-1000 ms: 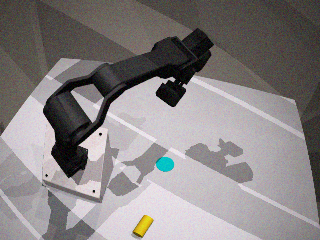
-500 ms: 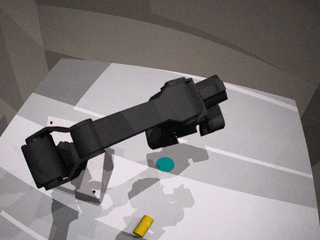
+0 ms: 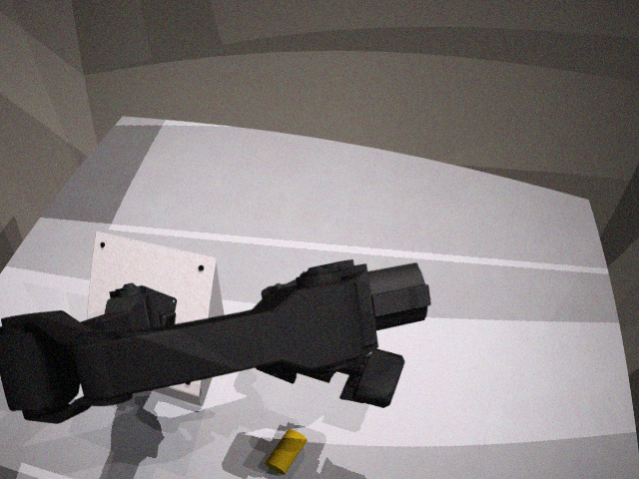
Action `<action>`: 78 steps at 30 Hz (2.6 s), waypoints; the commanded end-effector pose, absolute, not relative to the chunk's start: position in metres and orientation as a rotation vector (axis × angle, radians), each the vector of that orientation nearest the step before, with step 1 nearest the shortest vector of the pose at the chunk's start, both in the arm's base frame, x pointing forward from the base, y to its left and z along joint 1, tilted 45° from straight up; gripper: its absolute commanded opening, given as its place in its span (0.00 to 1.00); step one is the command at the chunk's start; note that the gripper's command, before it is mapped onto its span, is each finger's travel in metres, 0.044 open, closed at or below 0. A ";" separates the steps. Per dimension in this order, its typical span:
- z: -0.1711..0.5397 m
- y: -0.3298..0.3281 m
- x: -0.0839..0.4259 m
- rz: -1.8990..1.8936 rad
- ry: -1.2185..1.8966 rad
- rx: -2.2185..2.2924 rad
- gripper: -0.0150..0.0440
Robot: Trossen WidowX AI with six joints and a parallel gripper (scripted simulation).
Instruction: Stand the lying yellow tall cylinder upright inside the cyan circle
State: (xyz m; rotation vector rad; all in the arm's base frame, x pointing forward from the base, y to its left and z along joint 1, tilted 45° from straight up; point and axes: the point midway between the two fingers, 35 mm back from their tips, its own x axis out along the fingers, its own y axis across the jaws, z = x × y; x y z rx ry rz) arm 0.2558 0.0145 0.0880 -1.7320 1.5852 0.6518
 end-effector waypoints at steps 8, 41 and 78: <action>0.108 -0.019 0.238 0.476 1.685 -1.654 0.78; 0.031 -0.098 0.247 0.471 1.686 -1.657 0.43; 0.065 -0.054 0.253 0.504 1.658 -1.691 0.43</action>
